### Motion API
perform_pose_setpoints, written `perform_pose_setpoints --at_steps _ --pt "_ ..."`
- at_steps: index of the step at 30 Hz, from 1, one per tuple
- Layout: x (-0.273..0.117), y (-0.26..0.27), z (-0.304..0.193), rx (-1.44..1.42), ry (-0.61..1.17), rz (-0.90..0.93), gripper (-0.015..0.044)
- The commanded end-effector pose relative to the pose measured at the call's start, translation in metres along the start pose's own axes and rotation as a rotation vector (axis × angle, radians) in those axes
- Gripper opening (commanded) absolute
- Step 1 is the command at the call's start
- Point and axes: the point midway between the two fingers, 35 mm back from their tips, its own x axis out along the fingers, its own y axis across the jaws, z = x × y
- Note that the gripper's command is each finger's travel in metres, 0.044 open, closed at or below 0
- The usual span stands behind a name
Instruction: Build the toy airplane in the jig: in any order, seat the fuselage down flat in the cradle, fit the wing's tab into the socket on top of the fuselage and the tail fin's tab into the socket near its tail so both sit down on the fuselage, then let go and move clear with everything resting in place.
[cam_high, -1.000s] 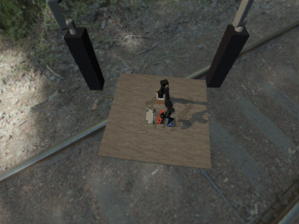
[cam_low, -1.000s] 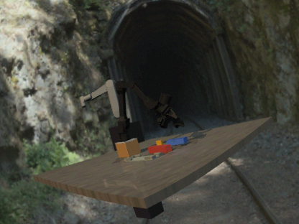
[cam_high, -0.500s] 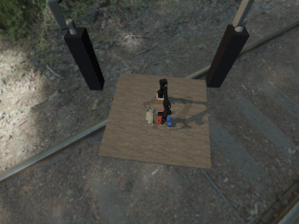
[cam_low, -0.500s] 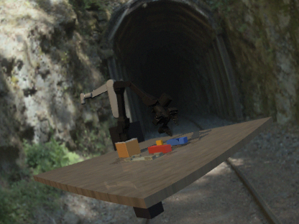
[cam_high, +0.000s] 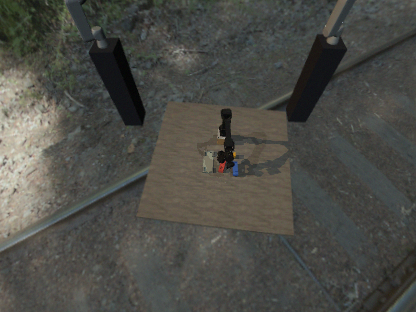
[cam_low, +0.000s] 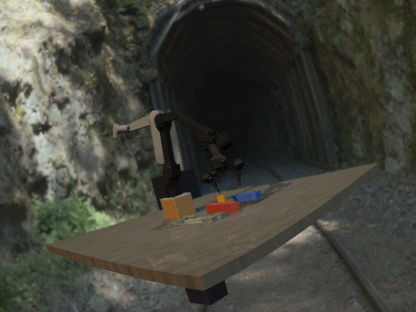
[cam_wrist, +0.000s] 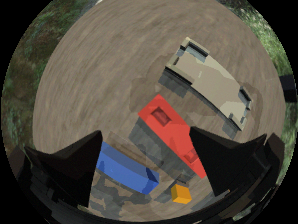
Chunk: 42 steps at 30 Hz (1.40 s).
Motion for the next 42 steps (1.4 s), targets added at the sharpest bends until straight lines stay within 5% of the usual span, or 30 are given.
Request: perform_pose_setpoints --at_steps 1,20,25,42 --pt "-0.042 -0.046 -0.015 -0.745 0.346 -0.05 0.044" --pt "-0.042 -0.047 -0.015 -0.751 0.35 -0.049 0.044" --pt "0.005 -0.055 -0.03 -0.751 0.35 -0.049 0.044" --pt "0.026 -0.059 -0.036 -0.751 0.35 -0.049 0.044"
